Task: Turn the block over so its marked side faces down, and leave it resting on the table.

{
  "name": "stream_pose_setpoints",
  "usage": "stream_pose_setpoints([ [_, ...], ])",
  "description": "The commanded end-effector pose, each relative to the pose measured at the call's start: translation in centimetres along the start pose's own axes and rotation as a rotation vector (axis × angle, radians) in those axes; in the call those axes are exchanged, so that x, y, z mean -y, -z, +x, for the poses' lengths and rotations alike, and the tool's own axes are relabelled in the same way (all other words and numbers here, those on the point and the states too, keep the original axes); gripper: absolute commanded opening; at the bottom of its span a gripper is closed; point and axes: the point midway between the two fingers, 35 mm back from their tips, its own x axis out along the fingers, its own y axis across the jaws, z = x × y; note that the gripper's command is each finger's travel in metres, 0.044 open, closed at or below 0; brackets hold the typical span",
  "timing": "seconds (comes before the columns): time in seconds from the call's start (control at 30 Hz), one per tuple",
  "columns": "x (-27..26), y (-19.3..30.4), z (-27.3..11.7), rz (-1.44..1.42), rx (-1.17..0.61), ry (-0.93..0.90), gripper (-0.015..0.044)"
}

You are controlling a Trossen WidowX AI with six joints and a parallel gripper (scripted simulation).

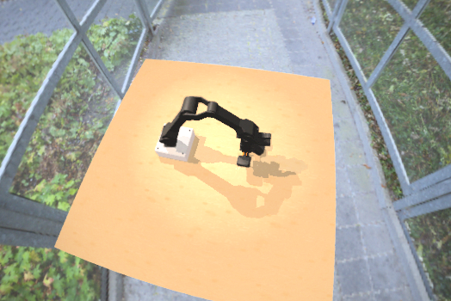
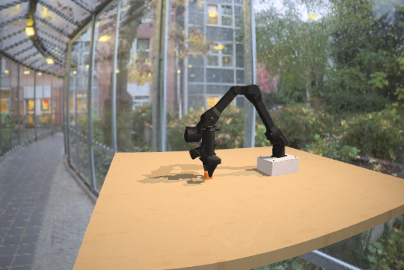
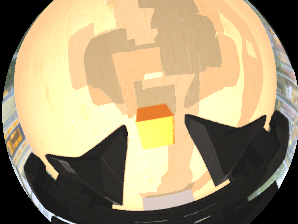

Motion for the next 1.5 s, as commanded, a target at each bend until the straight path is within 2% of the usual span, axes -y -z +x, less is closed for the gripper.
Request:
stream_pose_setpoints([
  [0.0,0.0,0.1,0.1,-0.003,-0.001,-0.003,0.0204],
  [0.07,0.0,0.1,0.1,-0.003,-0.001,-0.003,0.0151],
  [0.6,0.0,0.1,0.1,-0.003,-0.001,-0.003,0.0045],
  [0.67,0.0,0.1,-0.4,-0.003,-0.001,-0.003,0.0],
  [0.83,0.0,0.1,-2.9,-0.003,-0.001,-0.003,0.0],
  [0.97,0.0,0.0,-2.8,-0.003,0.008,-0.003,0.0],
  [1.47,-0.1,-0.3,-1.8,-0.005,0.228,-0.003,0.0],
])
